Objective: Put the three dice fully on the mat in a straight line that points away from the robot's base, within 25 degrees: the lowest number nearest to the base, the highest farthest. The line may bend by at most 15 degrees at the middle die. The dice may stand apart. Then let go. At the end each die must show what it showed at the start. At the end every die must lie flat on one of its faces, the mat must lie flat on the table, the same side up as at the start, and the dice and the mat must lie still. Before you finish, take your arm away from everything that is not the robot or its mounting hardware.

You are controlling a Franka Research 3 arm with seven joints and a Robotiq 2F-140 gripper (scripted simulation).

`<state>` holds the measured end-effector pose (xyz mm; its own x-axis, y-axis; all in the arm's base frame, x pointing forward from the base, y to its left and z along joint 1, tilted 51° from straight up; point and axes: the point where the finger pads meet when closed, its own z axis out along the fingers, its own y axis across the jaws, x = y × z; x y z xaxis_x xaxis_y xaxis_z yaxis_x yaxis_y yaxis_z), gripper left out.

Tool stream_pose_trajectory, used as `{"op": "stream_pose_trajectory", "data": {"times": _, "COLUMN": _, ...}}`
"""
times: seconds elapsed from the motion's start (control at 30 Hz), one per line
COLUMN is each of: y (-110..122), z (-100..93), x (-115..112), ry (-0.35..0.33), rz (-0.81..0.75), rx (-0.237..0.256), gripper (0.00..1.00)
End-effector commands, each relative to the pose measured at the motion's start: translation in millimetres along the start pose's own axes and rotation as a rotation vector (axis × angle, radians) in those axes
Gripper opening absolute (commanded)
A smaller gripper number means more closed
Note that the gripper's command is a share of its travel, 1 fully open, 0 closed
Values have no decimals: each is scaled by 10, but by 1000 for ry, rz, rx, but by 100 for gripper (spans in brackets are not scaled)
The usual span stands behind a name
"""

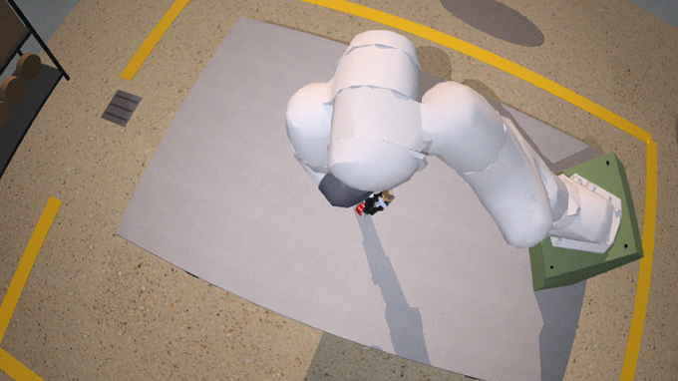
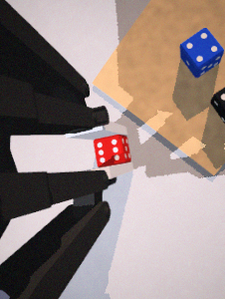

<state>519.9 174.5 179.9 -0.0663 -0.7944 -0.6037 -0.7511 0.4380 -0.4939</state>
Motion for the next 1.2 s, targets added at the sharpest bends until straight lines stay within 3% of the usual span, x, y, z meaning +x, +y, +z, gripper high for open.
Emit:
{"op": "stream_pose_trajectory", "data": {"times": 0.0, "y": -11, "z": 7, "x": -9, "ry": -2, "rz": -5, "rx": 2, "gripper": 13}}
{"op": "stream_pose_trajectory", "data": {"times": 0.93, "y": -11, "z": 5, "x": -9, "ry": -2, "rz": -5, "rx": 2, "gripper": 13}}
{"op": "stream_pose_trajectory", "data": {"times": 1.17, "y": -11, "z": -123, "x": -9, "ry": -2, "rz": -5, "rx": 2, "gripper": 13}}
